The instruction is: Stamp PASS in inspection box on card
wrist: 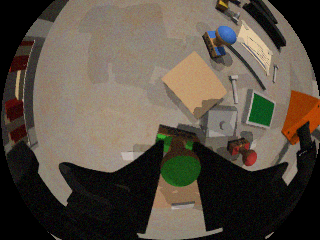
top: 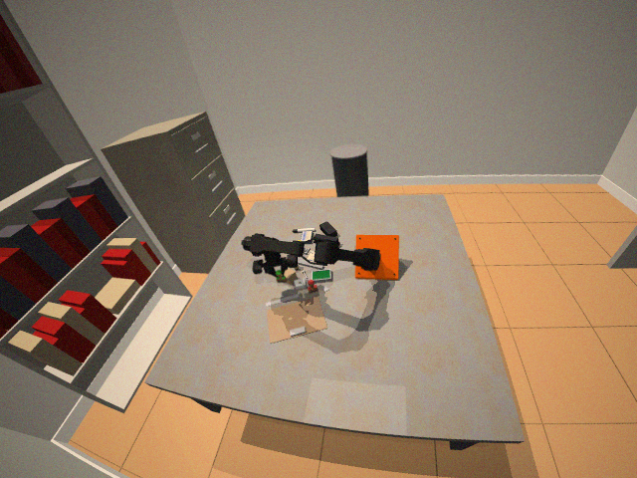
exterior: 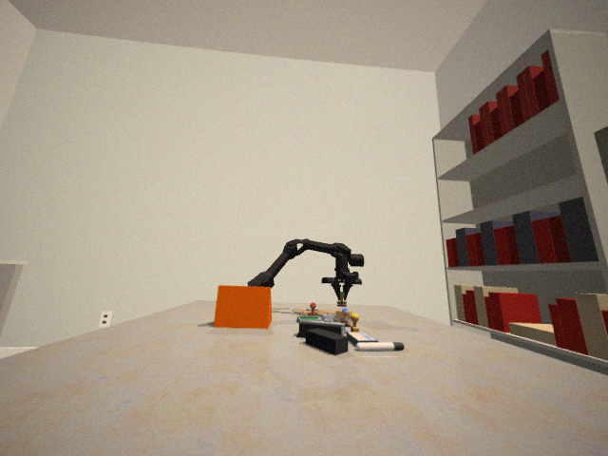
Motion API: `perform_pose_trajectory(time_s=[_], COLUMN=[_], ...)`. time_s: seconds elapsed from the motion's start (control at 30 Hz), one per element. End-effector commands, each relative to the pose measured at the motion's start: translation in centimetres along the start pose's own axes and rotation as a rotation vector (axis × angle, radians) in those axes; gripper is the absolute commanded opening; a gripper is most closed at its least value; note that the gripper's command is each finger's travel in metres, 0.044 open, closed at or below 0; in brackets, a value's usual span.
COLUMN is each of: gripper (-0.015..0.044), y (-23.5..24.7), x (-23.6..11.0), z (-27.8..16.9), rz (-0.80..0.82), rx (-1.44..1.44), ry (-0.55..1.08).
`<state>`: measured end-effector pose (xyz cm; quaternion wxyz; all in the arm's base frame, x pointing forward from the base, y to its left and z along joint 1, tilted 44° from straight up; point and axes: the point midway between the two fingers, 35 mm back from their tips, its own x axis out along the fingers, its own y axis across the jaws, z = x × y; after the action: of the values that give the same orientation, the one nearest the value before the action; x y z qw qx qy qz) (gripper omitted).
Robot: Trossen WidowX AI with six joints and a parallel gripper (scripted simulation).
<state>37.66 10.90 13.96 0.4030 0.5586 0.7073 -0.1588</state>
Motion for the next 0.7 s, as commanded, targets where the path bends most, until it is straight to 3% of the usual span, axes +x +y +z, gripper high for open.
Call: perform_pose_trajectory(time_s=[0.0,0.67], gripper=[0.0000,0.0000], y=[0.0,0.0], x=[0.7,4.0], z=[0.0,-0.2], rz=[0.002,0.003], rx=[0.008,0.008], ry=[0.006,0.008])
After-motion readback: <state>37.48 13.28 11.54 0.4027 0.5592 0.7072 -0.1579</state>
